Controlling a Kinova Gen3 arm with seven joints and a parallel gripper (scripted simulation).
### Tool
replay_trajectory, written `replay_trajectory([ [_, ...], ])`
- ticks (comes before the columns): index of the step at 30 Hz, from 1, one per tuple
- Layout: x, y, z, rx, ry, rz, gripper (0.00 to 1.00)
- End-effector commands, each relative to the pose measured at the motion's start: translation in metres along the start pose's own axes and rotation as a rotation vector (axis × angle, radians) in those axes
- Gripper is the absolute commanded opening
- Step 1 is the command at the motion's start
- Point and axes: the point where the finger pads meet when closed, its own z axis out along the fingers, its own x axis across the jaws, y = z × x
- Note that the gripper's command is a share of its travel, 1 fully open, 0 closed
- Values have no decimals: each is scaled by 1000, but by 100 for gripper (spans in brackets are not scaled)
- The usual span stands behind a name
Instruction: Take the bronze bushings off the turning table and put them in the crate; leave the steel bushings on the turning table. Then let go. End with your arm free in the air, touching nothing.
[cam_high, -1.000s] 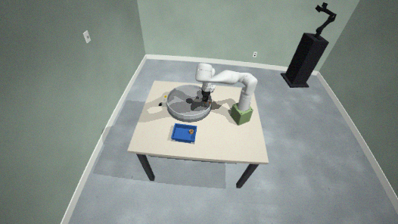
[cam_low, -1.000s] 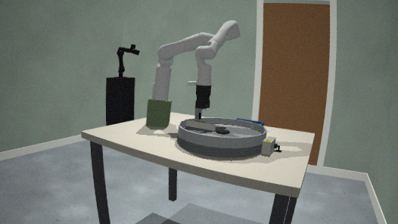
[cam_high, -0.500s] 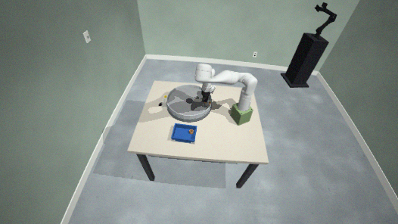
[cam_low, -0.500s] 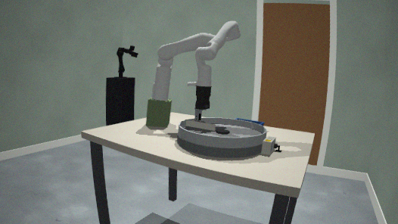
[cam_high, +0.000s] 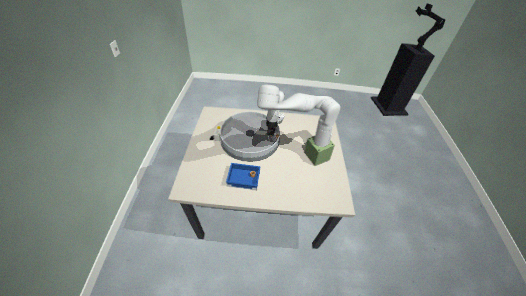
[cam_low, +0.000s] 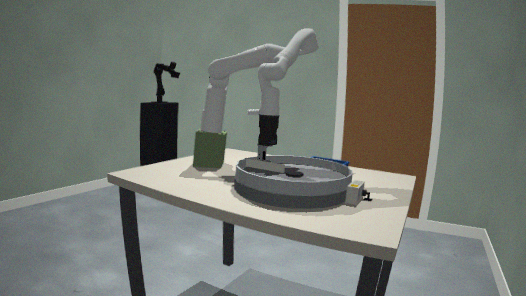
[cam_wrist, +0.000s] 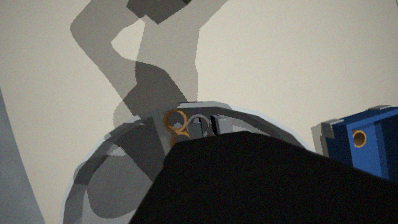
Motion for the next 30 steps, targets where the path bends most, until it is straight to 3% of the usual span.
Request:
replay_trajectory([
  [1,0,0,0,-1,0,0,40],
  [30,0,0,9,-1,0,0,40],
])
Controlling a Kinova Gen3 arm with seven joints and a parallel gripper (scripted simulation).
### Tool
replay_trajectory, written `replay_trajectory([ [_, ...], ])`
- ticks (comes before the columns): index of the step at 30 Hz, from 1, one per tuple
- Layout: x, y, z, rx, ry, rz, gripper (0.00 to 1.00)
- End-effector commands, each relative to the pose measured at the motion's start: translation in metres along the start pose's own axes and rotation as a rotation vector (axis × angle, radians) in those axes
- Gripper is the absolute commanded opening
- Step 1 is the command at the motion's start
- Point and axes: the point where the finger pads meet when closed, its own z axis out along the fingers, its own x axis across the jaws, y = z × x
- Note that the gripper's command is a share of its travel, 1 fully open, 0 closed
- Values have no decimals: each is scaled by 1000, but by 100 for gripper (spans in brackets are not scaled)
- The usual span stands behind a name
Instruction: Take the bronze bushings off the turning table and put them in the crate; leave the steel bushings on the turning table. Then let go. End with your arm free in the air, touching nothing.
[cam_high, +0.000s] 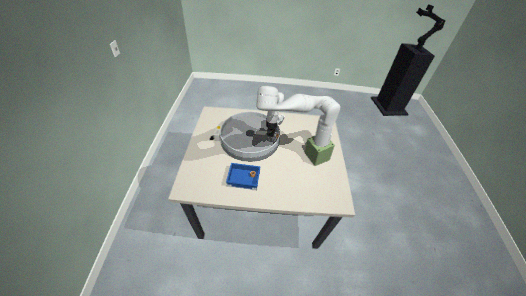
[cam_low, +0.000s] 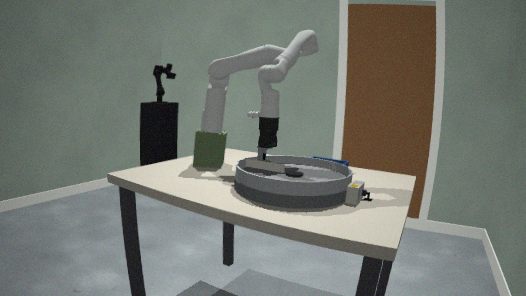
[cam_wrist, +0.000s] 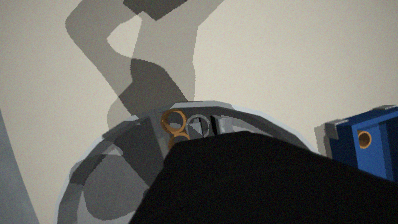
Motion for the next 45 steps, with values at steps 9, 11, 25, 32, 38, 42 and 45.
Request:
replay_trajectory([
  [9,0,0,1,0,-1,1,40],
  [11,0,0,3,0,-1,1,40],
  [25,0,0,4,0,-1,1,40],
  [32,0,0,9,0,-1,1,40],
  [38,0,0,9,0,-1,1,40],
  [42,0,0,9,0,-1,1,40],
  [45,0,0,9,0,-1,1,0],
])
